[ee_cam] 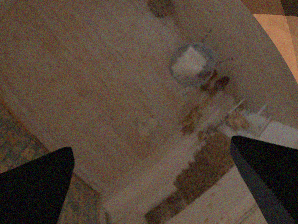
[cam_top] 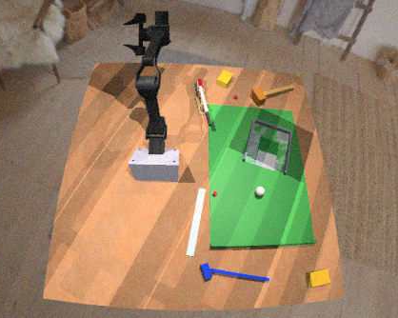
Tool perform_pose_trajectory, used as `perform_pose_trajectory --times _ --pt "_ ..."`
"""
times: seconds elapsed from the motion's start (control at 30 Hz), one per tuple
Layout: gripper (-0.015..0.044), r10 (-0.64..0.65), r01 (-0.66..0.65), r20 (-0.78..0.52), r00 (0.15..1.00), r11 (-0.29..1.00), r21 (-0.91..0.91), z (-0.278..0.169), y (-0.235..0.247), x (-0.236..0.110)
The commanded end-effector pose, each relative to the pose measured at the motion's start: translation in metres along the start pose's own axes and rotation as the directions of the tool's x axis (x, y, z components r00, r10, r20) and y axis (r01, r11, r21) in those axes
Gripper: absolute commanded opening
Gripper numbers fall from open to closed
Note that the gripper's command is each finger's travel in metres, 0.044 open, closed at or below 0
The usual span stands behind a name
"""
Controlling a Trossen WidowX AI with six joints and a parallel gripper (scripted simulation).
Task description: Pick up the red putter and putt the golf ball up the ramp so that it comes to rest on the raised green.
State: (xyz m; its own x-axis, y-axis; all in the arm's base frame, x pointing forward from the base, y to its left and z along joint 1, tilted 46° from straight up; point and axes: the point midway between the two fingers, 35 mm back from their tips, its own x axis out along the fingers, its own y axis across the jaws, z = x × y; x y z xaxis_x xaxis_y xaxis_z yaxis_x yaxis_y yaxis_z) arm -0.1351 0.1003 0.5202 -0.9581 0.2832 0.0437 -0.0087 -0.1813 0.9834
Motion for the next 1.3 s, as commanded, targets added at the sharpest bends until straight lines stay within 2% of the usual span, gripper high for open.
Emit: perform_pose_trajectory --times 0.0,0.33,0.67,1.03,1.27 --pt "0.044 -0.061 0.098 0.219 0.974 0.981 -0.164 0.069 -0.033 -0.016" --pt "0.044 -0.174 0.377 0.507 0.844 0.865 -0.331 0.147 -0.086 -0.076" --pt "0.044 -0.31 0.694 0.719 0.622 0.643 -0.324 0.19 -0.144 -0.166" --pt "0.044 -0.479 0.932 0.815 0.326 0.307 -0.193 0.184 -0.212 -0.282" --pt "0.044 -0.584 0.971 0.775 0.241 0.137 -0.198 0.148 -0.264 -0.33"
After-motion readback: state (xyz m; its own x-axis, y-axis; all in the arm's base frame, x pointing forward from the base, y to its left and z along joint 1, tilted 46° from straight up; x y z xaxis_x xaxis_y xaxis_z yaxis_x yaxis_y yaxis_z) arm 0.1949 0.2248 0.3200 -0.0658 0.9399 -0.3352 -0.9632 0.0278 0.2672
